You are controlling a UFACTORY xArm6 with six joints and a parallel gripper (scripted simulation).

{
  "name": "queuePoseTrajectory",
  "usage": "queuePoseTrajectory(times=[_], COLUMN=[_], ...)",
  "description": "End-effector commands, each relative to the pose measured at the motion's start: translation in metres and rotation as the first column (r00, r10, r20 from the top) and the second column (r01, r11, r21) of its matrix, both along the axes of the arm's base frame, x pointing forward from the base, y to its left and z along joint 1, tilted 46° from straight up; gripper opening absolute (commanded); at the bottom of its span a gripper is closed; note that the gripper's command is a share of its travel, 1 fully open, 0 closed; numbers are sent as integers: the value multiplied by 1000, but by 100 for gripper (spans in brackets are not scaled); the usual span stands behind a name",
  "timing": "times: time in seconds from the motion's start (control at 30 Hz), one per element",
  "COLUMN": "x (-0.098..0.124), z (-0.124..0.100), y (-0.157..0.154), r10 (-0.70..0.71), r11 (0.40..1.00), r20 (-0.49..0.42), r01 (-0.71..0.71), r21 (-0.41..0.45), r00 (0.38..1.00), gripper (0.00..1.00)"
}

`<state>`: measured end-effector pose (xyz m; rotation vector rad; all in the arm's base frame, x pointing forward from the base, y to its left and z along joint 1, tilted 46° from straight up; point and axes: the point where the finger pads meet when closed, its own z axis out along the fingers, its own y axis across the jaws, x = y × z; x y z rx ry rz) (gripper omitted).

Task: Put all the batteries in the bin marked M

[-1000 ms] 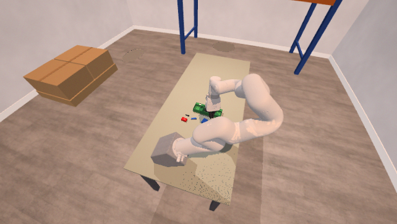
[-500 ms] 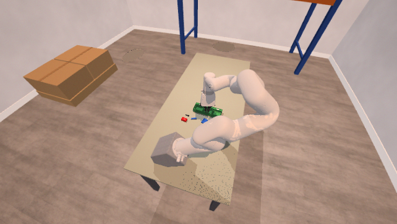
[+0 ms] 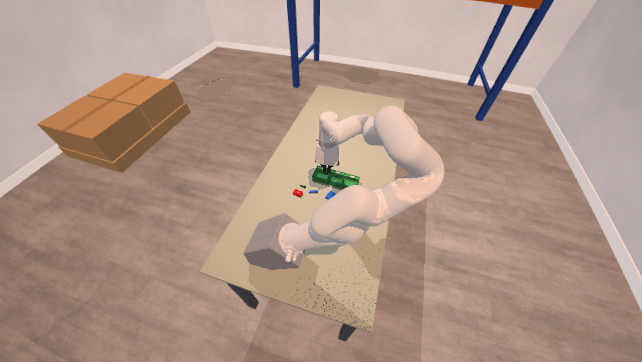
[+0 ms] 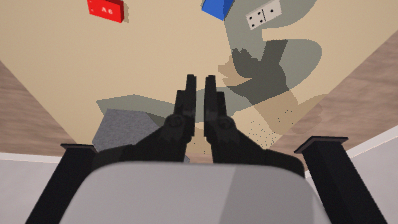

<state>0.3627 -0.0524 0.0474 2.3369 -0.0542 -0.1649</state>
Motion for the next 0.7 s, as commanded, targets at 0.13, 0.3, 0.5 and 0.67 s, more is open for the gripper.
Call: queuePoseTrajectory(times=[0.13,0.3,0.5,0.67], x=[17,17,17,30], z=[-15,-15,-15,-14], y=[24,24,24,-7], r10=[-43,-43,-43,-114], r11=[999,999,999,993], r20=[133,133,133,207], r01=[43,43,43,117], r21=[0,0,0,-2], r00=[990,990,990,972], gripper=[7,7,7,7])
